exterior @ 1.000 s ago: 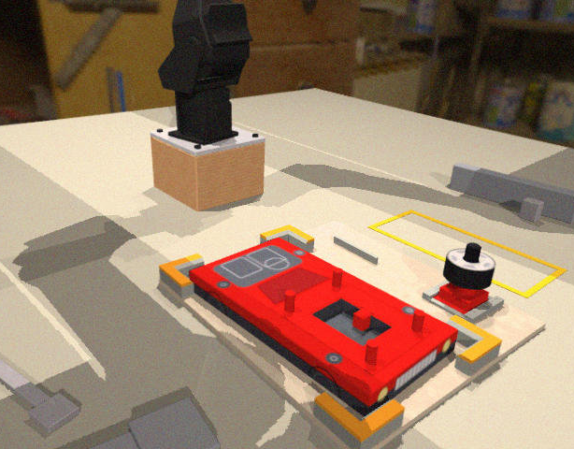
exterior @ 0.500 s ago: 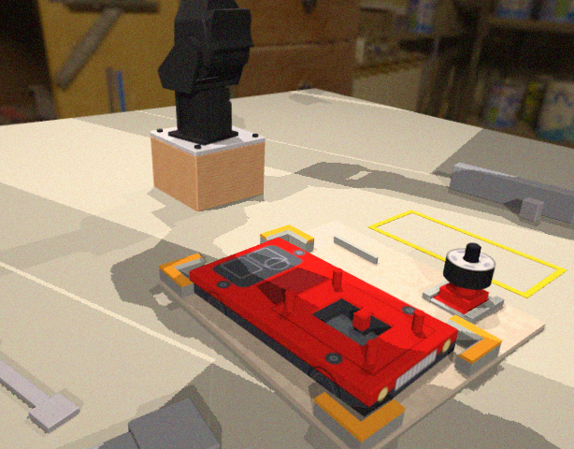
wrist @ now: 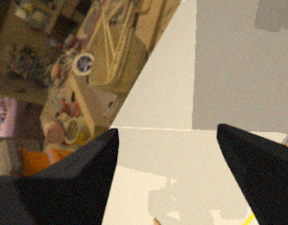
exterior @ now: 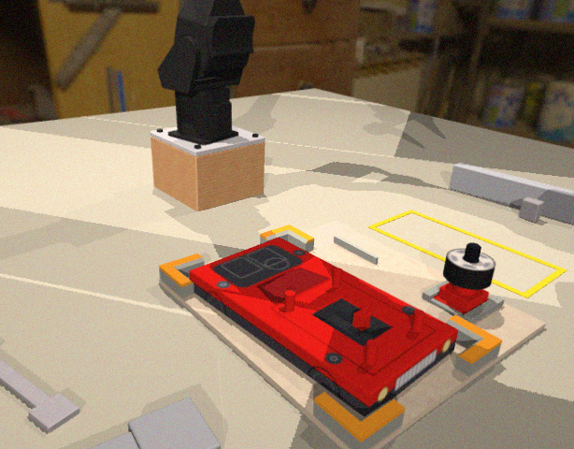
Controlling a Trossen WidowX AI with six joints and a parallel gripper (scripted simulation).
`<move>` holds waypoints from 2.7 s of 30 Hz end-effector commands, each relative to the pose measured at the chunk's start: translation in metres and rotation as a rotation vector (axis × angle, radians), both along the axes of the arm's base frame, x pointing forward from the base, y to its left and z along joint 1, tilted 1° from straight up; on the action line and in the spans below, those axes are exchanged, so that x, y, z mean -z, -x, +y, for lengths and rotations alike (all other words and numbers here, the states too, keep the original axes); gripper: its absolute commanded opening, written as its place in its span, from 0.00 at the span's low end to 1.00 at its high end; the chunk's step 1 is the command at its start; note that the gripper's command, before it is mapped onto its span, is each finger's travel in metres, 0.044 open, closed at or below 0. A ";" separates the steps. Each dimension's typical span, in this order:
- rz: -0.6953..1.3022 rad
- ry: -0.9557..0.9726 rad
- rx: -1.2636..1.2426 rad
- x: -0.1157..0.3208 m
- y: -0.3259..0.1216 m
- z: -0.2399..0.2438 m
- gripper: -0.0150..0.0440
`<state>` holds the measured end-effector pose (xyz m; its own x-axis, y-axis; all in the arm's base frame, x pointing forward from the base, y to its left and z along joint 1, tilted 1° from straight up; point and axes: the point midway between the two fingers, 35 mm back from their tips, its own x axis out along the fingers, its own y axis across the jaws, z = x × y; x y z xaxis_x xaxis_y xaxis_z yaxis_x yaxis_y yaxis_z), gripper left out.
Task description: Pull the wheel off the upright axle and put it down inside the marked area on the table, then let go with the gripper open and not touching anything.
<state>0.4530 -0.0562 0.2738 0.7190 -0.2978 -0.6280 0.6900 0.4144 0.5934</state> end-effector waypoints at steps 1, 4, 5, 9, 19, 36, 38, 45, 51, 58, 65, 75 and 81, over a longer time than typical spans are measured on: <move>0.158 -0.143 0.067 0.057 0.010 0.002 0.76; 0.275 -0.242 0.132 0.095 0.022 0.005 0.76; 0.315 -0.274 0.157 0.107 0.027 0.006 0.76; 0.475 -0.395 0.273 0.150 0.050 0.011 0.76; 0.695 -0.537 0.470 0.198 0.089 0.019 0.76; 0.695 -0.536 0.470 0.232 0.081 0.012 0.76; 0.695 -0.536 0.470 0.247 0.081 0.012 0.76; 0.695 -0.536 0.470 0.272 0.085 0.012 0.76; 0.707 -0.533 0.479 0.269 0.086 0.012 0.64; 0.707 -0.533 0.479 0.269 0.086 0.012 0.56; 0.707 -0.533 0.479 0.269 0.086 0.012 0.35; 0.706 -0.533 0.479 0.265 0.086 0.012 0.25; 0.706 -0.533 0.478 0.263 0.086 0.012 0.25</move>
